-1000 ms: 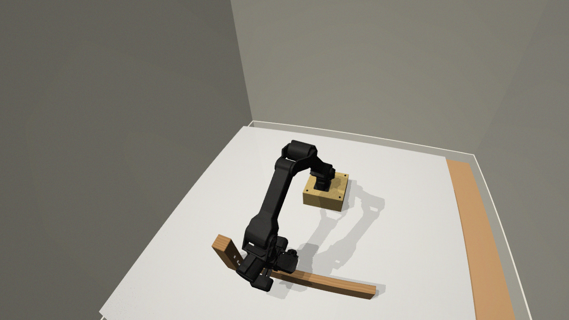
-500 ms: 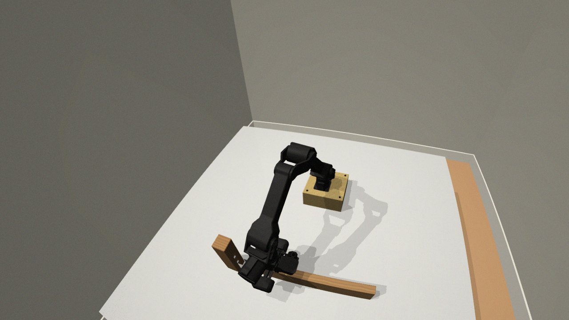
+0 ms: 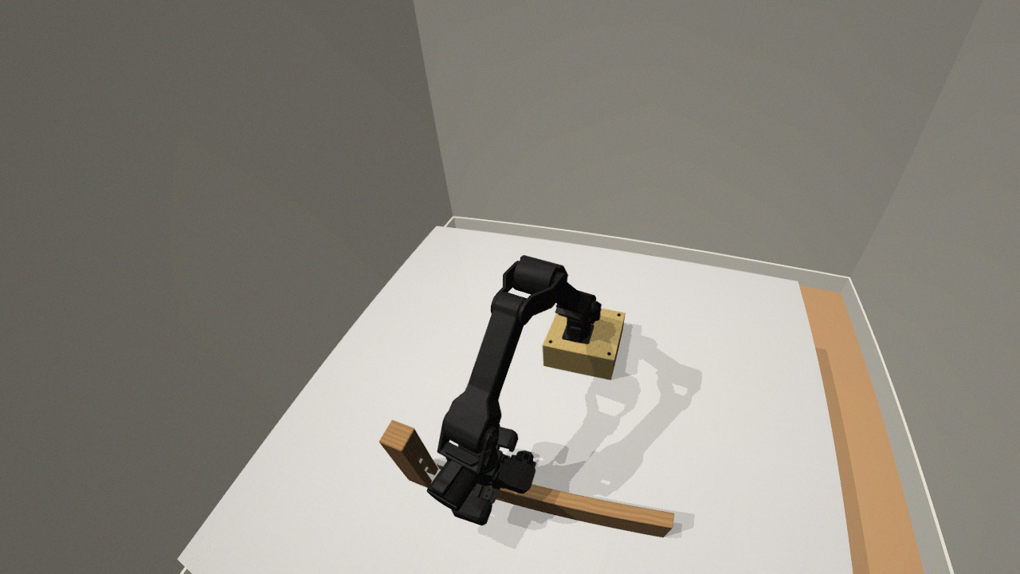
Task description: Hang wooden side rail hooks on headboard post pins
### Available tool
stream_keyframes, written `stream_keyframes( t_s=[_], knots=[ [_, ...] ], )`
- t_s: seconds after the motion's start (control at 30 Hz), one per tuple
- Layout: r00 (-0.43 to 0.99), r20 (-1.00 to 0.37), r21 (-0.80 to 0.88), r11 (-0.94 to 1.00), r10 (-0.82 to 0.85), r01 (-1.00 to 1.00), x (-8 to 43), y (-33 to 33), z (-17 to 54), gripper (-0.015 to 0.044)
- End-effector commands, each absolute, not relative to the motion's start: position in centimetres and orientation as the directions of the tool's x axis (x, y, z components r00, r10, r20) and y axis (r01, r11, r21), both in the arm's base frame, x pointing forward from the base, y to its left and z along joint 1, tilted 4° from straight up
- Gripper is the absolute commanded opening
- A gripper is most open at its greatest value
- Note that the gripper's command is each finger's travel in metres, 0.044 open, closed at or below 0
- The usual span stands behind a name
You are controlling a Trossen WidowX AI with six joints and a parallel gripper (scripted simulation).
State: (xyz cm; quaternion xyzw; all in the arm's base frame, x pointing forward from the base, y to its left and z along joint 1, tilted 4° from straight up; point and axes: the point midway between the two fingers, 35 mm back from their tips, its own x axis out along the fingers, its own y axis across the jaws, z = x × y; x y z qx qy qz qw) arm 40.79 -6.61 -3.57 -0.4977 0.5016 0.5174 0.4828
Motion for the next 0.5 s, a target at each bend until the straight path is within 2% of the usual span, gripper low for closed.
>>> stream_keyframes(
  t_s=[0.0, 0.03, 0.13, 0.47],
  knots=[
    [-0.040, -0.999, 0.040, -0.036, 0.006, -0.999, 40.76, -6.54, -3.71, 0.0092],
    [-0.040, -0.999, 0.040, -0.036, 0.006, -0.999, 40.76, -6.54, -3.71, 0.0085],
    [-0.040, -0.999, 0.040, -0.036, 0.006, -0.999, 40.76, -6.54, -3.71, 0.0006],
    [-0.040, -0.999, 0.039, -0.036, 0.006, -0.999, 40.91, -6.54, -3.58, 0.0000]
  ],
)
